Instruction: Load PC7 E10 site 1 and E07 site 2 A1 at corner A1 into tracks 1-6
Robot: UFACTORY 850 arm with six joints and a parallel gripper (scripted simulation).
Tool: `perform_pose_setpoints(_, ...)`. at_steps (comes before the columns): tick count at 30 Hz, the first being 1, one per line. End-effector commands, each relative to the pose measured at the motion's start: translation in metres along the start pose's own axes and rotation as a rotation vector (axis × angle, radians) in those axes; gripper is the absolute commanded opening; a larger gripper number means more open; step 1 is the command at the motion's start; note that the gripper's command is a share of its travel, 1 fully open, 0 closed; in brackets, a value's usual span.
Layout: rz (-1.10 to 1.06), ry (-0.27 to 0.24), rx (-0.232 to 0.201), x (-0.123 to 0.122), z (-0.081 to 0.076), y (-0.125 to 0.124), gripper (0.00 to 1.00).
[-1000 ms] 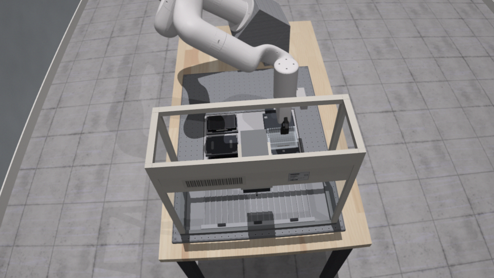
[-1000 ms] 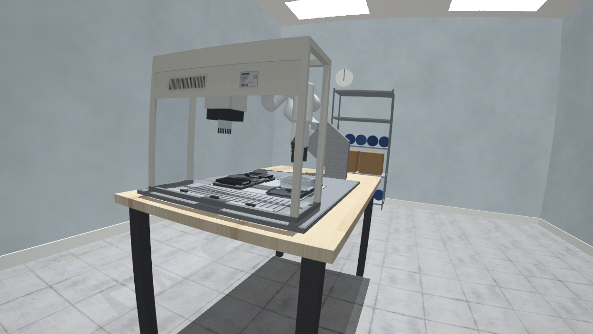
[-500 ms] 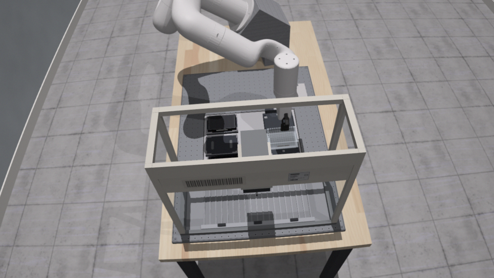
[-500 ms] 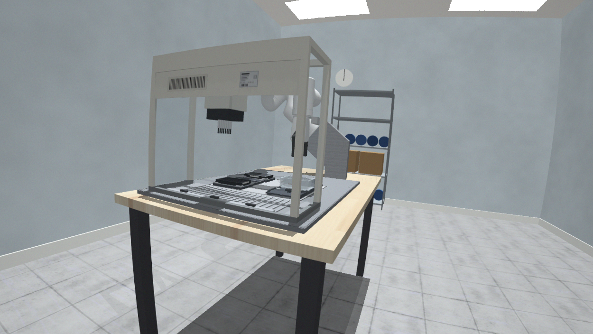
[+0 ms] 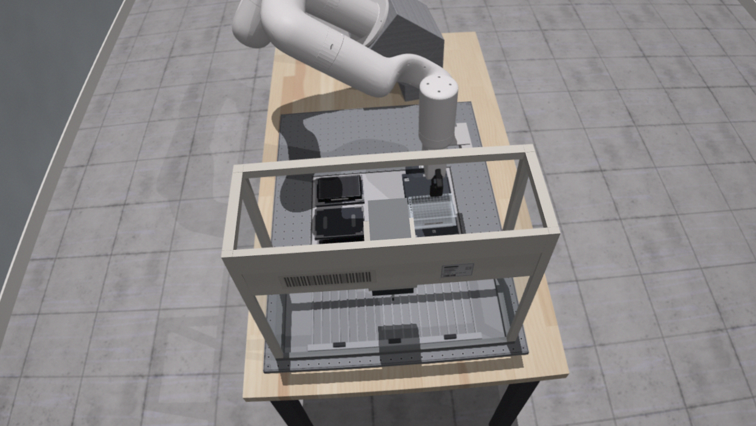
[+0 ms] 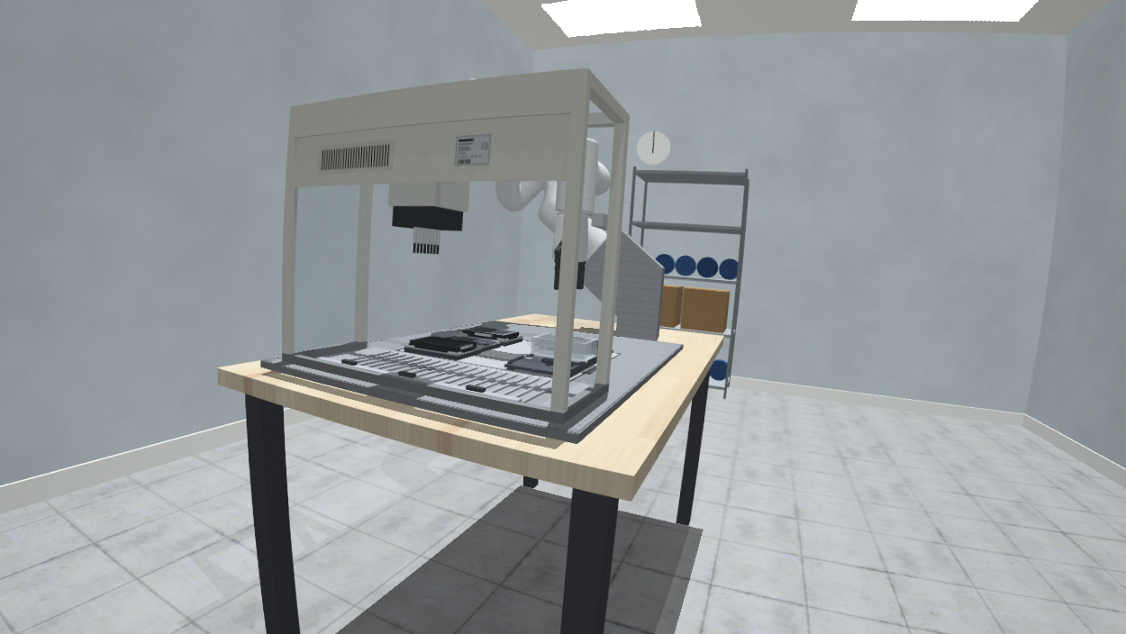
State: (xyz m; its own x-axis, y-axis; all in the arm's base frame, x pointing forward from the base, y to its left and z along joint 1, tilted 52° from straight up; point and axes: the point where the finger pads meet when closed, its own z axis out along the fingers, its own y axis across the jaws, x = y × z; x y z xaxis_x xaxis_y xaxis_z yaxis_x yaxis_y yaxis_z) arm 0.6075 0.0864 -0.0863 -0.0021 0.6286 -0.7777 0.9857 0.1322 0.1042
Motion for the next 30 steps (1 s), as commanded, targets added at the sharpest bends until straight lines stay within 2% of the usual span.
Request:
perform_pose_setpoints(1, 0.0, 0.001, -0.001, 0.0, -0.001, 0.001, 1.0)
perform_pose_setpoints(9, 0.0, 0.0, -0.001, 0.0, -0.001, 0.001, 1.0)
perform_pose_setpoints(30, 0.006, 0.0, -0.001, -0.085, 0.009, -0.04, 1.0)
